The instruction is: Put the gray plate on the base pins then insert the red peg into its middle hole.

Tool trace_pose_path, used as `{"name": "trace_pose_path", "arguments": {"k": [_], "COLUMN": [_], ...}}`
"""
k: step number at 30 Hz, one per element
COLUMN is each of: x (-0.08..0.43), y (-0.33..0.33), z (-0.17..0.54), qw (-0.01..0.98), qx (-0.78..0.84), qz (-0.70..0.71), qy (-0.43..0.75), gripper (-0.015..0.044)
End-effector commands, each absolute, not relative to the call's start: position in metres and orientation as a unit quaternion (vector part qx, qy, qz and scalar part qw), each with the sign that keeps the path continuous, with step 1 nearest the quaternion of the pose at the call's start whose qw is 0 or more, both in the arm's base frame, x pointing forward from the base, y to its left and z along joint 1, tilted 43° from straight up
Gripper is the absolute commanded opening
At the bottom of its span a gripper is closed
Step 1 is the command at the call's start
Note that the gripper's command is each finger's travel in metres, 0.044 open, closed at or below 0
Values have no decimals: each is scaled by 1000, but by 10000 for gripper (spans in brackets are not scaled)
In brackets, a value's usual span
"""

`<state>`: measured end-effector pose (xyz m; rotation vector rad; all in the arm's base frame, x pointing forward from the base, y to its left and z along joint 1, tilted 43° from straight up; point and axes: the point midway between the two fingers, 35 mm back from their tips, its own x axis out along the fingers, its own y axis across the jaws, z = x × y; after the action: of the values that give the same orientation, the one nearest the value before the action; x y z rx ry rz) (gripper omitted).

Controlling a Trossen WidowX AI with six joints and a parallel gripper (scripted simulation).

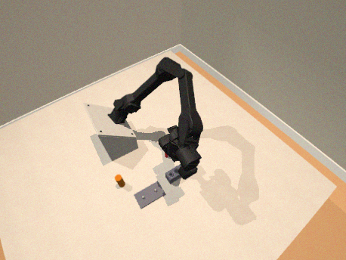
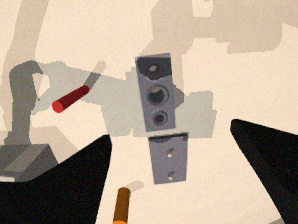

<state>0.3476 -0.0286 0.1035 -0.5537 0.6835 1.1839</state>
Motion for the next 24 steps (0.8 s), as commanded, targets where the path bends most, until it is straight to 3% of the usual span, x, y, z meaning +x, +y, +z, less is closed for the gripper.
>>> {"name": "trace_pose_path", "arguments": {"k": [1,24], "x": [351,363], "y": [-11,26], "z": [88,50], "qw": [737,737], "qx": [-253,-253], "qz": [546,547], "qy": [308,307], "gripper": [440,440]}}
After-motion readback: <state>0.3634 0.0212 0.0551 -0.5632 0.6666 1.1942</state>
